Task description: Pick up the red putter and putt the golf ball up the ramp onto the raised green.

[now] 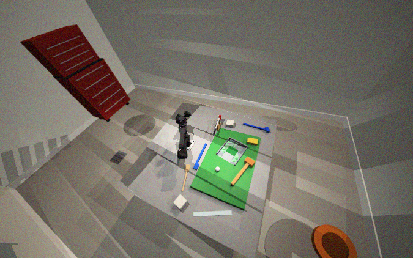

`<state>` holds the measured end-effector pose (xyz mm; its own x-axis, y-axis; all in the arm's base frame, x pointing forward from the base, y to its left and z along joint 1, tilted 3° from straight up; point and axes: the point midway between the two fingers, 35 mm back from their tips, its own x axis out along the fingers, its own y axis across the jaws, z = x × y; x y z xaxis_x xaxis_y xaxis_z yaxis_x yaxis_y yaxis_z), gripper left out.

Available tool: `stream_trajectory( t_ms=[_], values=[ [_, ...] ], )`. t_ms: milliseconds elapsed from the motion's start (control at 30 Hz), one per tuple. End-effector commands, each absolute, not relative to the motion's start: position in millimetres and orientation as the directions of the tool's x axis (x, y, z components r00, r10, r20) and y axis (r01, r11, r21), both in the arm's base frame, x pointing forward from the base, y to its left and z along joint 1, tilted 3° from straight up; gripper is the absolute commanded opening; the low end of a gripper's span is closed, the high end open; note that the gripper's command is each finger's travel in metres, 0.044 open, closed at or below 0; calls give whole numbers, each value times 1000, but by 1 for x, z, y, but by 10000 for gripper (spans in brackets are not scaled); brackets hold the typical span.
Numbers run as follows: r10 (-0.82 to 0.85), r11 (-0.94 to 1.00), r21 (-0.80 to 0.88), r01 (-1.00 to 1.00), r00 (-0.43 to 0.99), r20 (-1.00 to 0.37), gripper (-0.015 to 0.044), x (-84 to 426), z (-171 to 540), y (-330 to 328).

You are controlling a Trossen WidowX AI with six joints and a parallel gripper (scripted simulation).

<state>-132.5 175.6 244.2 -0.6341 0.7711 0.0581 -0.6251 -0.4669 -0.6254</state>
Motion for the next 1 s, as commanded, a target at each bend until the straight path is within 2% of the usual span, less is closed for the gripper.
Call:
stream_trajectory(
  t_ms=[0, 233, 400, 567, 700, 833, 967],
  values=[
    [776, -466, -626, -625, -629, 50, 426, -132, 244, 177],
    [884, -458, -621, -636, -395, -248, 440, -86, 235, 231],
    [861, -465, -566, -681, -198, -468, 440, -34, 223, 265],
    [750, -453, -467, -760, -42, -660, 440, 28, 206, 286],
    [618, -414, -360, -836, 32, -785, 440, 84, 190, 290],
    [471, -339, -230, -912, 47, -881, 440, 143, 172, 280],
    [341, -236, -89, -968, 4, -940, 440, 197, 152, 258]
  ],
)
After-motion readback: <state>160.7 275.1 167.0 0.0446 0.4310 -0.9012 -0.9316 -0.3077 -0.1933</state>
